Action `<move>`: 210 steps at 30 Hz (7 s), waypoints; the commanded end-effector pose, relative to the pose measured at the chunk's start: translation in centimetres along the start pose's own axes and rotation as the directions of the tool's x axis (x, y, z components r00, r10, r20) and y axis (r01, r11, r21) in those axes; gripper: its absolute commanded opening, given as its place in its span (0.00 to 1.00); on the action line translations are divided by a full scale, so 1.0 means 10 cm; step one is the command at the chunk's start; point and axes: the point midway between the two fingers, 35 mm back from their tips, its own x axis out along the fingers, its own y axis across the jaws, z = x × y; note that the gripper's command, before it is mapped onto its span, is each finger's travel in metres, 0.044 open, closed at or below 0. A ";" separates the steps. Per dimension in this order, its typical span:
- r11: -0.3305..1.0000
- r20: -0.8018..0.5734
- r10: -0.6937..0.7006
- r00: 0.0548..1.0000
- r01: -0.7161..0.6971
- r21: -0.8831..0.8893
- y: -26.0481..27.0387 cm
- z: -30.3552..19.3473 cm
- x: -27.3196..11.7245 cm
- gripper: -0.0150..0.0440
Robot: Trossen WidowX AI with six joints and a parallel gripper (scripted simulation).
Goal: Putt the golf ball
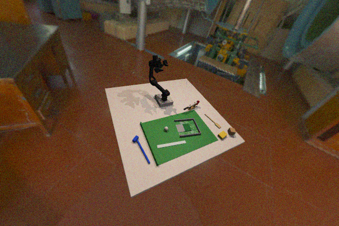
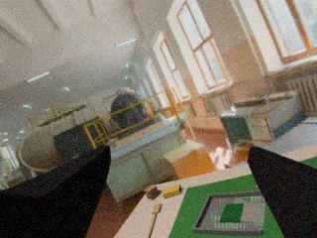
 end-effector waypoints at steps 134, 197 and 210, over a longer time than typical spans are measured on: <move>0.118 -0.972 -0.170 -0.164 -0.982 0.145 -0.52 -3.92 3.06 0.25; 0.886 -0.895 -0.418 -0.156 0.149 -0.439 -3.09 -2.32 2.19 0.25; 0.759 -0.883 -0.426 -0.198 0.452 -0.468 -3.31 -2.05 1.68 0.25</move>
